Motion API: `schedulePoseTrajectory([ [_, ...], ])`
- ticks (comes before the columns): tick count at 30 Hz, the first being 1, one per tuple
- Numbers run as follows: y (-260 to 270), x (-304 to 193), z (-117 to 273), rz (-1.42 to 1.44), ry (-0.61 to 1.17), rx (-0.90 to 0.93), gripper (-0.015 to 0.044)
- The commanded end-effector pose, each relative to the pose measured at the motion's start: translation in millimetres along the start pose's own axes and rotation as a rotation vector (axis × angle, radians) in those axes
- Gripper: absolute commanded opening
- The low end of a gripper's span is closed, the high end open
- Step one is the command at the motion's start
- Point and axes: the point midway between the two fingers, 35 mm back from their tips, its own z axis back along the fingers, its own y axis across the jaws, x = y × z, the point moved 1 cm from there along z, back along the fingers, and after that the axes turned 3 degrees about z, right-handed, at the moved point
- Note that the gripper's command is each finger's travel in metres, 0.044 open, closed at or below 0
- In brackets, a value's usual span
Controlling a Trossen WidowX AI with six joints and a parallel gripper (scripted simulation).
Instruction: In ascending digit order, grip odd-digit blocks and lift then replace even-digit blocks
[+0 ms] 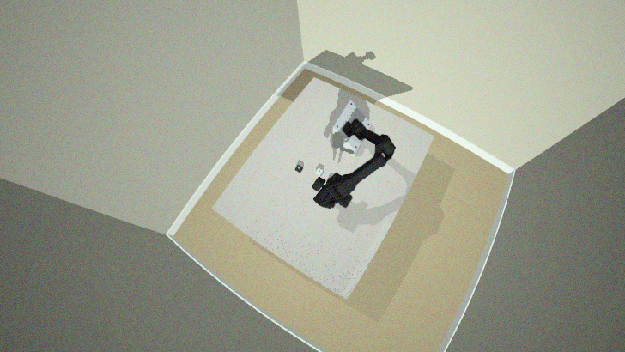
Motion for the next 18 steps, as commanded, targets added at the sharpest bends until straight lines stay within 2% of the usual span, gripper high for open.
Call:
schedulePoseTrajectory([
  [1,1.2,-1.9,-2.6,0.006,0.015,0.002,0.012],
  [5,-2.4,-2.9,-2.3,0.006,0.015,0.0,0.012],
  [7,-30.3,-13.1,-0.2,0.004,0.012,-0.012,0.012],
  [14,-140.7,-98.3,2.4,0.0,0.018,-0.021,0.012],
  [18,-159.4,-129.2,-0.5,0.002,0.019,-0.006,0.012],
])
